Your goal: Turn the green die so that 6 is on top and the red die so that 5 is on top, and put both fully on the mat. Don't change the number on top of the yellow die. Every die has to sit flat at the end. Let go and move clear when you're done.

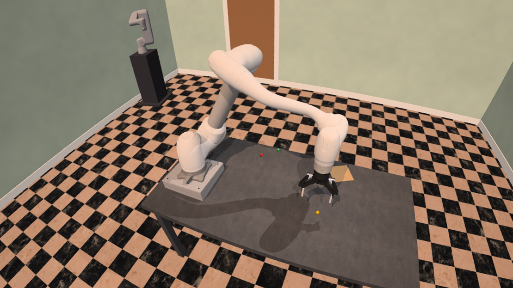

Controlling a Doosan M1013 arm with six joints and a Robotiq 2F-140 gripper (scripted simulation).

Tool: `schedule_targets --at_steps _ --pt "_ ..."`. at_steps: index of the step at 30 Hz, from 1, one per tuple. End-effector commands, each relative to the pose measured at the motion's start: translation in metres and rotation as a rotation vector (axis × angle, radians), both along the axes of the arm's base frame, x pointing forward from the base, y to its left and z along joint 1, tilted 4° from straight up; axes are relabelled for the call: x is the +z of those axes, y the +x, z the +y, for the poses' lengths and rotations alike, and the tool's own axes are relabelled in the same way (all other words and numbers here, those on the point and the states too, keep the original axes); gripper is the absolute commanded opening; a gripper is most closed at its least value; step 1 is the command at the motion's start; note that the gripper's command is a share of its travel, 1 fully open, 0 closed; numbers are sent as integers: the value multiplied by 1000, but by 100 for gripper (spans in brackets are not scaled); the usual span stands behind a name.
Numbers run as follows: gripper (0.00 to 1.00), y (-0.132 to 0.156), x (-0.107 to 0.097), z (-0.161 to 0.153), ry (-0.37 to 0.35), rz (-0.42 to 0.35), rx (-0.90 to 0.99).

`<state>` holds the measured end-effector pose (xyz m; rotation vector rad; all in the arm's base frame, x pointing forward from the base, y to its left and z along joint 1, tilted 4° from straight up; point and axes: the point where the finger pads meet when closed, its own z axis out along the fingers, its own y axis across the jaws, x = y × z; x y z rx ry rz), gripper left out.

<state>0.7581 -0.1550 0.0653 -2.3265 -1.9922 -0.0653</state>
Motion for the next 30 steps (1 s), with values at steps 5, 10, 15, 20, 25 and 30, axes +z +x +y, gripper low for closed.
schedule_targets --at_steps 5,10,15,20,25,30 --pt "100 20 -5 0 -14 8 -14" --pt "100 20 -5 0 -14 8 -14" --pt "100 20 -5 0 -14 8 -14" --pt "100 20 -8 0 -14 9 -13" --pt "100 20 -33 2 -13 9 -13" --pt "100 20 -70 4 -13 9 -13"
